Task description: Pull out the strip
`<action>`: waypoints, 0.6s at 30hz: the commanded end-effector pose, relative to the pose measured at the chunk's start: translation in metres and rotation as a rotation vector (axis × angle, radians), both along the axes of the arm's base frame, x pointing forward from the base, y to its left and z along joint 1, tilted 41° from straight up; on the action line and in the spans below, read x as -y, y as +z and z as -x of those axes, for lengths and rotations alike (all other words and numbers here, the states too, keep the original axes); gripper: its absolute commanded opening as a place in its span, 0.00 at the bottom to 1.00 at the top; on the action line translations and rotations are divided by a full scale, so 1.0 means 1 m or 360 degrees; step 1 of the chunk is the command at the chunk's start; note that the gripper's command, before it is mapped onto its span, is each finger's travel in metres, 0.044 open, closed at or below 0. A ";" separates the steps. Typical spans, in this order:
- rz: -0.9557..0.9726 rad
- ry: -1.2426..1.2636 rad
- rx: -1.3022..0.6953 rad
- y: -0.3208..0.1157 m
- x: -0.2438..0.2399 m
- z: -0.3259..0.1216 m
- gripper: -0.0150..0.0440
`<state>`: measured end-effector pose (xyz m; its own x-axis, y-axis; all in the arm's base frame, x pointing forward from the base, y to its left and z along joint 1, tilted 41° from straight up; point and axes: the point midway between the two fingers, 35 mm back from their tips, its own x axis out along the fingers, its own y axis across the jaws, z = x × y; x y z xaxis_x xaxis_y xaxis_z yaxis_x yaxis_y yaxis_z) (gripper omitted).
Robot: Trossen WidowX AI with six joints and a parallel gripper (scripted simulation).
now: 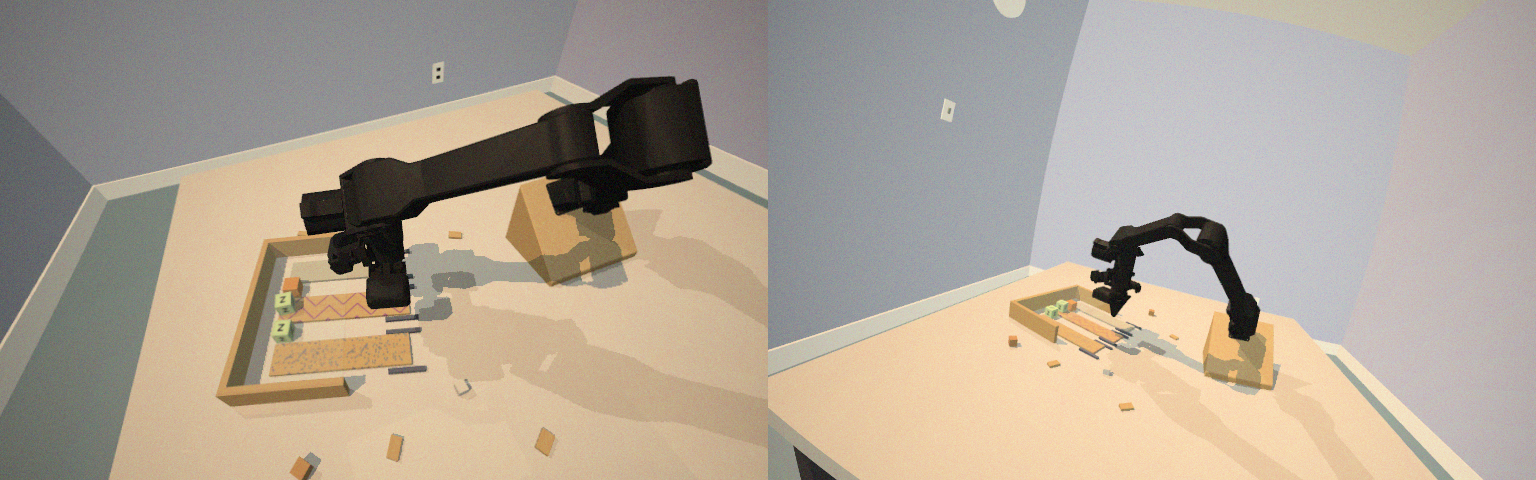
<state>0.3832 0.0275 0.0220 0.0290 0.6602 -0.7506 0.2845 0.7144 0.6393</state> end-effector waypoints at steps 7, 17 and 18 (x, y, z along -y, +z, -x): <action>0.0008 -0.0002 -0.0010 -0.014 -0.010 -0.001 0.25; 0.0007 -0.0002 -0.0010 -0.026 -0.021 0.000 0.25; 0.0007 -0.0002 -0.0010 -0.027 -0.022 0.000 0.25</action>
